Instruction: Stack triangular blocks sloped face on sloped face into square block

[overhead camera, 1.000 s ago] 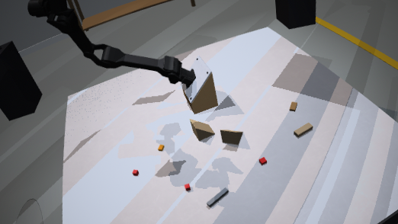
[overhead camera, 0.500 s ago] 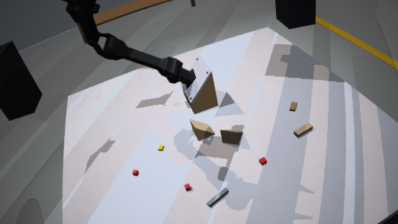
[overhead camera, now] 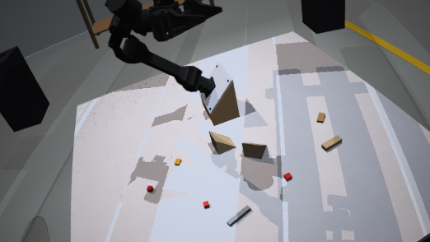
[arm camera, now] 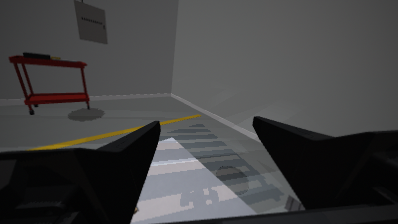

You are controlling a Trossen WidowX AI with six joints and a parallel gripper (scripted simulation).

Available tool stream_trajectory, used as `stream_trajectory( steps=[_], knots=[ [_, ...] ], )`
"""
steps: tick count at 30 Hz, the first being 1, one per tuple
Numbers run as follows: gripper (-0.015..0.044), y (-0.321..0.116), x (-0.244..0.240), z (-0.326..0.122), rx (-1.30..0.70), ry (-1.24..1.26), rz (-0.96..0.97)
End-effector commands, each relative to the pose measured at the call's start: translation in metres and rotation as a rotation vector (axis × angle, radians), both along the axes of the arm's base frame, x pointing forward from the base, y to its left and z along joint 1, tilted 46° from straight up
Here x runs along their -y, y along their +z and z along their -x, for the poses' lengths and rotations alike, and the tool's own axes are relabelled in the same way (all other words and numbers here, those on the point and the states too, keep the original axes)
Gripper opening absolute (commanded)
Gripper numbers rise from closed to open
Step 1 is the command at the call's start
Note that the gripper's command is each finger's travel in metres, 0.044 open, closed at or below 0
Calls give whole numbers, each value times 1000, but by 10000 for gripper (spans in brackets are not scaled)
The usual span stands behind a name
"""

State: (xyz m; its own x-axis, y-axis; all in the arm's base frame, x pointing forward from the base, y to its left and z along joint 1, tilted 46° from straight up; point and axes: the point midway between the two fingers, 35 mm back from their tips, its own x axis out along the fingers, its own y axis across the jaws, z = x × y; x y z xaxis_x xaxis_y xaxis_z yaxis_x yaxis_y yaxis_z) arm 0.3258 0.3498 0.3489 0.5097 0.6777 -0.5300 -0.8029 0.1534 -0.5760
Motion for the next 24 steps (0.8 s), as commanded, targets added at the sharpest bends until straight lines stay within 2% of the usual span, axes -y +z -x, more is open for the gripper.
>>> stream_trajectory(
  steps=[1, 7, 13, 19, 24],
  knots=[
    [440, -66, 25, -30, -20, -14, 261],
    [440, -150, 72, -55, -89, 46, 626],
    [440, -227, 134, -62, -226, 208, 984],
    [440, -292, 208, -48, -448, 509, 1295],
    [440, -324, 260, -28, -645, 807, 1432]
  ],
)
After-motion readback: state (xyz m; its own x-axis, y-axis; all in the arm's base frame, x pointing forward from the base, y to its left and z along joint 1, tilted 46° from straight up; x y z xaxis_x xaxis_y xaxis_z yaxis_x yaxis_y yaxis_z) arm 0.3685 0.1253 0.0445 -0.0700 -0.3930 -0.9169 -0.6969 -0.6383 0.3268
